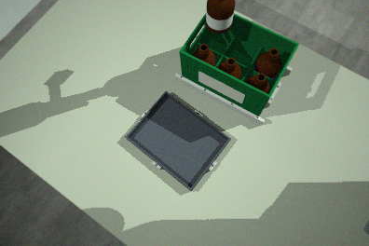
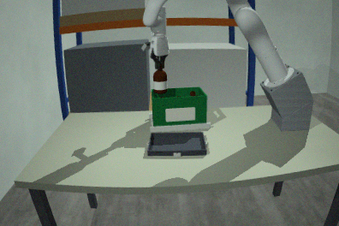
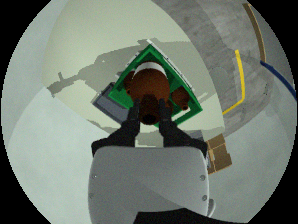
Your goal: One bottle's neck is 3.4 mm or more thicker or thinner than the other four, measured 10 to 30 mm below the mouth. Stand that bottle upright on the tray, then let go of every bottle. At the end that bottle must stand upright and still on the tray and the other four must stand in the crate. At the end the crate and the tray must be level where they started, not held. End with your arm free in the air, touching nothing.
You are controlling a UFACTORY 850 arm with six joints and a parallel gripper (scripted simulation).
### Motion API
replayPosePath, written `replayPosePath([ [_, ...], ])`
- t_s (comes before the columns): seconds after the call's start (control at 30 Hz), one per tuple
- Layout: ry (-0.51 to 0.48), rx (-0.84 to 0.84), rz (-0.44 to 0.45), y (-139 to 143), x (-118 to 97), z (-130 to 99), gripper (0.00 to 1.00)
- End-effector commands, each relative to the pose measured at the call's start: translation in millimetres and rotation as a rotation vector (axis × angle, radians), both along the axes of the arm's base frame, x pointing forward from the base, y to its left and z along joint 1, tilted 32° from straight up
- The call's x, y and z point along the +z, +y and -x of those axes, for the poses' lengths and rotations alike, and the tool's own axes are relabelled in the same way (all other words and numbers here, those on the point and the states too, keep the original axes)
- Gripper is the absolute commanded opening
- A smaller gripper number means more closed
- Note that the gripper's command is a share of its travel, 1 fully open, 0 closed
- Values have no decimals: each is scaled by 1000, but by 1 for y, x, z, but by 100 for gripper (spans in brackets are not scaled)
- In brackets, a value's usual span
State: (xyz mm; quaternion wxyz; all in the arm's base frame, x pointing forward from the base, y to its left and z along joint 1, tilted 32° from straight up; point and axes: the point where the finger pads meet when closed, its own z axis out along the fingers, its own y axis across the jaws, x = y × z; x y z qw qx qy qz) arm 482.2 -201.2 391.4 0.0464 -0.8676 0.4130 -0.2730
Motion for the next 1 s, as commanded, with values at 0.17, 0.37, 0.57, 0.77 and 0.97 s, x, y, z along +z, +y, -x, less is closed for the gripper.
replayPosePath([
  [0.17, -2, 0, 1, 0, 1, 0, 0],
  [0.37, -2, 0, 1, 0, 1, 0, 0],
  [0.57, -2, 0, 1, 0, 2, 1, 0],
  [0.77, -2, 0, 1, 1, 7, 3, 0],
  [0.97, -2, 0, 1, 2, 11, 6, 0],
])
